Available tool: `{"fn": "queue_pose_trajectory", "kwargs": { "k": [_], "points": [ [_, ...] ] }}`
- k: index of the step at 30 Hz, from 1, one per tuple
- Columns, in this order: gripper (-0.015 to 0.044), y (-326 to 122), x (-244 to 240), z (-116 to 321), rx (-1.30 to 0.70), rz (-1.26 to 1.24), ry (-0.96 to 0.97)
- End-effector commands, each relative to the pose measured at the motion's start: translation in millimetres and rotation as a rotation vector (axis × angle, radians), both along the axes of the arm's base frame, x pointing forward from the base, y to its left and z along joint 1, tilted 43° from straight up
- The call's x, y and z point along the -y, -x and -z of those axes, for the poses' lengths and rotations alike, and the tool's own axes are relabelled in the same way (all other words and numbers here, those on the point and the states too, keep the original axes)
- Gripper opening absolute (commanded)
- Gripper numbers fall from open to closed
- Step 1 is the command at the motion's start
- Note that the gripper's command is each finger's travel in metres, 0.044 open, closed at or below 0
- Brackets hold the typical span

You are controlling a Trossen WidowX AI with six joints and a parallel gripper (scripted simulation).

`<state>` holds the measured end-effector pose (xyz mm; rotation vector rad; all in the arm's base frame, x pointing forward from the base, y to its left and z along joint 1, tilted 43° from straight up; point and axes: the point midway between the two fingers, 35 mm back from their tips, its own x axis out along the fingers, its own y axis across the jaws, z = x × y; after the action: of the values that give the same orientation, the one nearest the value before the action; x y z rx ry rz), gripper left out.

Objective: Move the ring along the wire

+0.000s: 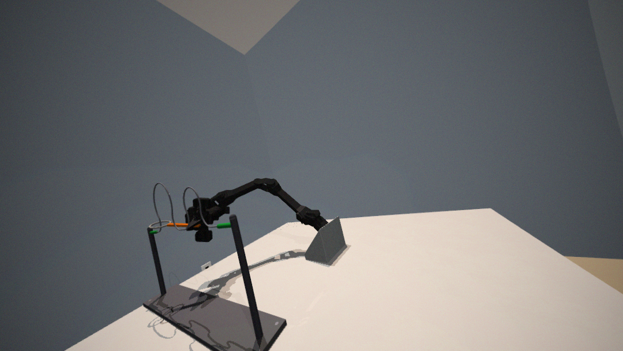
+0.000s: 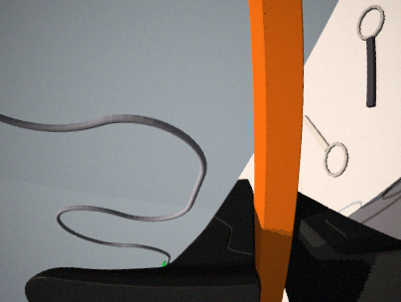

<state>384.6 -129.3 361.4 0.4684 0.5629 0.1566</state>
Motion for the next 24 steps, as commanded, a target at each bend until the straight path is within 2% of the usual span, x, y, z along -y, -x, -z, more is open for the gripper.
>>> {"fn": "queue_pose_trajectory", "kwargs": {
  "k": [1, 15, 24],
  "points": [
    [-0.015, 0.3, -13.9, -5.7, -0.006, 0.0, -0.102],
    [-0.015, -0.3, -50.1, -39.5, -0.02, 0.021, -0.43],
    [-0.015, -0.8, -60.6, -55.1, -0.025, 0.029, -0.546]
  ]
}}
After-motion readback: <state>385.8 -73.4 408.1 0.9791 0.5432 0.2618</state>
